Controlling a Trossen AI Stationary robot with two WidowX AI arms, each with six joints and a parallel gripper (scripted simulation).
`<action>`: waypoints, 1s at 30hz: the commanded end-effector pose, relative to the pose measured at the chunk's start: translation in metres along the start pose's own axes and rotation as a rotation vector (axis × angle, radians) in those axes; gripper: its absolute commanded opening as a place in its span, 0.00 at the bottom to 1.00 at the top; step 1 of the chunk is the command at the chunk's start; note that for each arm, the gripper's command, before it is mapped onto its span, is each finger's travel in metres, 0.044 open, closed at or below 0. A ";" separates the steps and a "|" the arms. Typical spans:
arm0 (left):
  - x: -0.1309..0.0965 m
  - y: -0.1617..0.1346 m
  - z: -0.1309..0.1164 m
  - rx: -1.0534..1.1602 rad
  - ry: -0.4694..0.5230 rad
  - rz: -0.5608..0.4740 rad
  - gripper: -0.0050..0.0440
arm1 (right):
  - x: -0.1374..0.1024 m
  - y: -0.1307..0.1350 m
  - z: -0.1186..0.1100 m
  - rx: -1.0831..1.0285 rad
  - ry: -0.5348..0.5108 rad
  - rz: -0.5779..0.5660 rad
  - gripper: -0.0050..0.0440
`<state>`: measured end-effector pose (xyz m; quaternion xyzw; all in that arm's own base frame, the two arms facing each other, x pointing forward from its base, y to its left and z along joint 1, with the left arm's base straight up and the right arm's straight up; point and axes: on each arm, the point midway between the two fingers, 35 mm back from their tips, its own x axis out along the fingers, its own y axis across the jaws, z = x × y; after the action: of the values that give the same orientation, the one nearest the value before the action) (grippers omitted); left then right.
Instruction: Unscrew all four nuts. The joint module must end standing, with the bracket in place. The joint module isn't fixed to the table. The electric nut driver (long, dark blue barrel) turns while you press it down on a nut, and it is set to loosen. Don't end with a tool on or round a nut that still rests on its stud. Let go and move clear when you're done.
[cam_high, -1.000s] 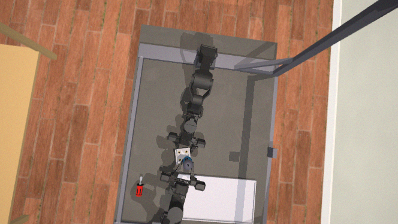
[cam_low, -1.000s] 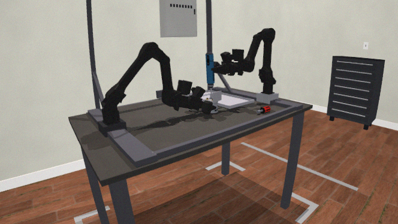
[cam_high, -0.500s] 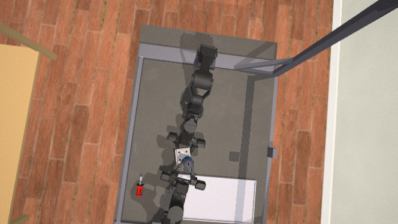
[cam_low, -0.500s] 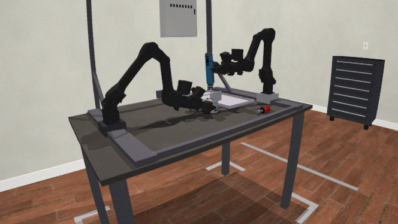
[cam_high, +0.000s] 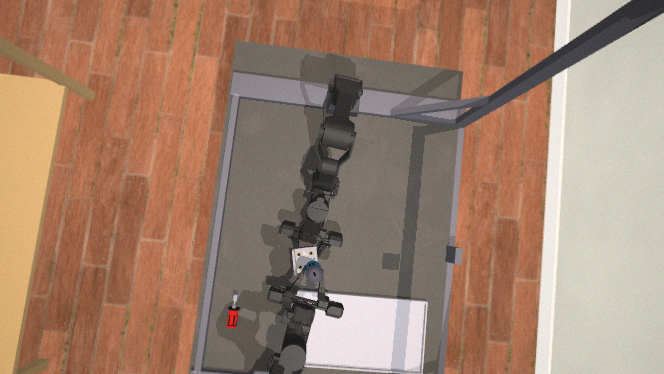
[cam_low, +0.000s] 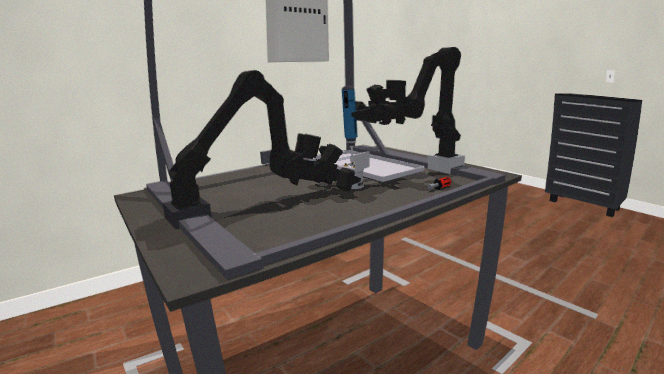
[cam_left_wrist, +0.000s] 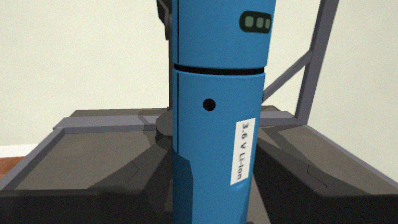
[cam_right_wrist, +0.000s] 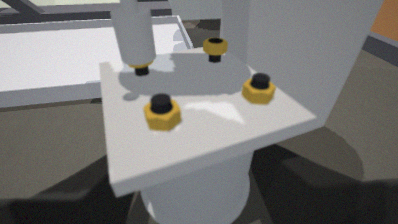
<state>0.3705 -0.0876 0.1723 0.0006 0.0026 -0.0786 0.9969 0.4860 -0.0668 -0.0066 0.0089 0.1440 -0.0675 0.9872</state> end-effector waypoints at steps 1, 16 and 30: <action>0.003 0.000 0.031 -0.014 -0.084 -0.002 0.43 | 0.001 0.000 0.017 0.002 -0.040 0.000 0.59; 0.005 0.002 0.044 -0.015 -0.094 -0.001 0.43 | 0.001 0.000 0.017 0.002 -0.040 0.000 0.59; -0.004 0.001 0.095 -0.015 -0.094 -0.001 0.43 | 0.001 0.000 0.017 0.002 -0.040 0.000 0.59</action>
<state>0.3694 -0.0853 0.2145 0.0000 0.0005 -0.0790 0.9969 0.4860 -0.0668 -0.0066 0.0089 0.1440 -0.0675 0.9872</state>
